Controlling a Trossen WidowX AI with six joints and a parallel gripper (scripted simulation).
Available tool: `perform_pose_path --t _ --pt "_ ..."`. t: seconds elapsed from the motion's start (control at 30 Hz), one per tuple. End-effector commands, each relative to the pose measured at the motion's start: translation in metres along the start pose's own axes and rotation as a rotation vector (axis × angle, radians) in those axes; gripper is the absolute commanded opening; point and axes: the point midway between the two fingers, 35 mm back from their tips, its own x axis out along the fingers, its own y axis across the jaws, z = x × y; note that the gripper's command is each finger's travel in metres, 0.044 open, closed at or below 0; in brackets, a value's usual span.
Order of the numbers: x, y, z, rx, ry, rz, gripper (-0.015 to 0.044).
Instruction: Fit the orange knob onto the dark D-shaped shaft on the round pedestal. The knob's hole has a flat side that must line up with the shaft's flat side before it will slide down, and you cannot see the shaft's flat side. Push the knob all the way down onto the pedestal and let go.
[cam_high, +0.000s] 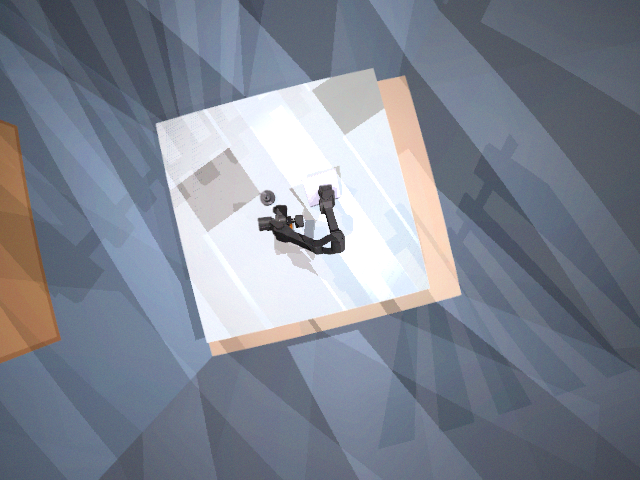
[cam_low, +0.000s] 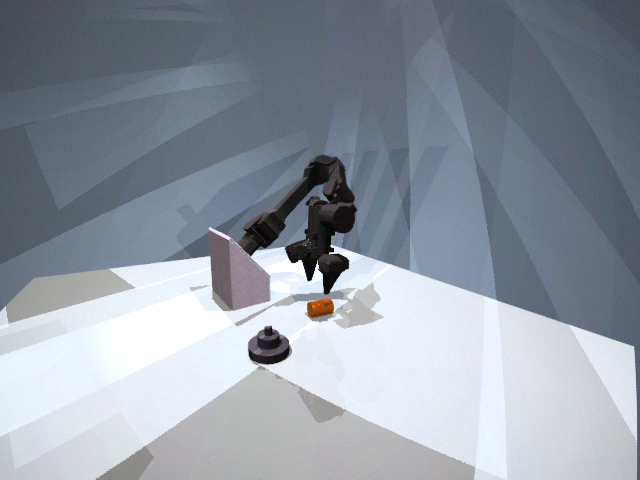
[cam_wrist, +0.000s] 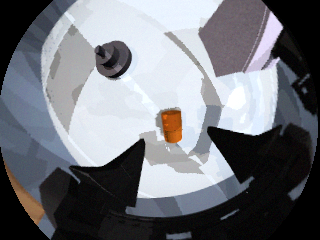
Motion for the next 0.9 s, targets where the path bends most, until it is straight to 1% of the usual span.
perform_pose_path --t 0.0,0.1,0.23,0.87 --pt "0.0 -0.002 0.002 0.034 0.006 -0.008 0.044" --pt "0.004 -0.002 0.002 0.034 0.006 -0.008 0.044" --pt "0.024 -0.002 0.002 0.034 0.007 -0.008 0.044" --pt "0.05 -0.002 0.002 0.033 0.005 -0.009 0.044"
